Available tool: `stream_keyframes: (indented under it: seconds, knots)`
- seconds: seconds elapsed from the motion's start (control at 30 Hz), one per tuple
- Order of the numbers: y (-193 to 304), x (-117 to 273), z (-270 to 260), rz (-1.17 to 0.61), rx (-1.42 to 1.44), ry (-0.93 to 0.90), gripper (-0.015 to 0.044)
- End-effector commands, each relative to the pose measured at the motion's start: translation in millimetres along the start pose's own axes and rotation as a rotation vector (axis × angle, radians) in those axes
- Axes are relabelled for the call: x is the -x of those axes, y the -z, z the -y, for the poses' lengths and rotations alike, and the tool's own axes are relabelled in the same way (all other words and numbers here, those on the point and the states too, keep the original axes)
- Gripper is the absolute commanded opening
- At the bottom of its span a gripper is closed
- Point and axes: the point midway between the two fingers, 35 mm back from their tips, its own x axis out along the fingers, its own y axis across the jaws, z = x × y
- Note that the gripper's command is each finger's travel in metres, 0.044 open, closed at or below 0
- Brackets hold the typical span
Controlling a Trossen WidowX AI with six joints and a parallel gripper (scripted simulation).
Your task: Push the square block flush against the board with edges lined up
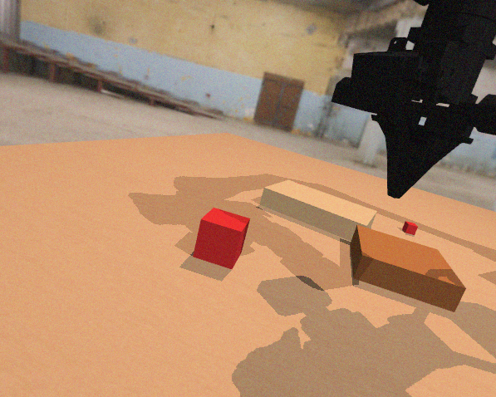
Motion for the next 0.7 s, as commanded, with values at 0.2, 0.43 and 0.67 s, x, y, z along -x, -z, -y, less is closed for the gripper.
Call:
stream_keyframes:
  seconds: [0.2,0.43,0.67]
  knots:
    - [6.8,-13.7,29.8,0.004,-0.338,0.008,0.0]
    - [13.1,-26.0,48.8,0.0,-0.579,0.012,0.0]
    - [19.9,-37.4,65.5,-0.005,-0.795,0.018,0.0]
